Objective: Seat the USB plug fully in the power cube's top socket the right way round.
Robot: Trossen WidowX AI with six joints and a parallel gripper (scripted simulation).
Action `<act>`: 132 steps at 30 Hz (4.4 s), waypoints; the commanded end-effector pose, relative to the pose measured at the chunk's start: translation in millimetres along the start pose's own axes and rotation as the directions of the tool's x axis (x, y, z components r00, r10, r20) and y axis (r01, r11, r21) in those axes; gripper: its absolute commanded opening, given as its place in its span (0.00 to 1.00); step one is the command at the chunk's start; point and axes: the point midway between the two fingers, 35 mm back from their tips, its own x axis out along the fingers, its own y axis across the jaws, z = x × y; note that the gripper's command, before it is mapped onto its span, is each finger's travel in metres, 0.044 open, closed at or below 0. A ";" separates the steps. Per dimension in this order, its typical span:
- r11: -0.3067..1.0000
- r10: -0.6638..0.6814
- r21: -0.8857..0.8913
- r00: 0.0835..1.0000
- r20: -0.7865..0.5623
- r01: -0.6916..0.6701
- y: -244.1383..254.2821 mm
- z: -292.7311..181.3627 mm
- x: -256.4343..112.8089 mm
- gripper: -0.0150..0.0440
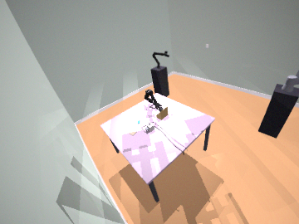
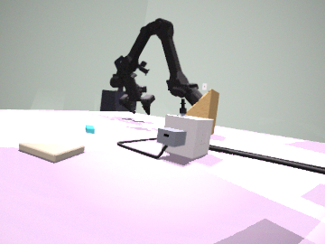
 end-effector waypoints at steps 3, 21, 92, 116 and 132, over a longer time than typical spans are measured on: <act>0.949 0.208 -0.204 0.964 -0.166 -0.239 46.3 -37.9 -35.2 1.00; 0.176 0.478 -0.645 0.637 -0.604 -0.744 112.2 -155.9 -138.7 1.00; -0.052 0.039 0.802 0.804 -0.594 0.595 -441.0 -266.9 -283.9 1.00; -0.059 0.034 0.801 0.803 -0.595 0.596 -441.0 -274.0 -277.1 0.69; -0.059 0.034 0.801 0.803 -0.595 0.596 -441.0 -274.0 -277.1 0.25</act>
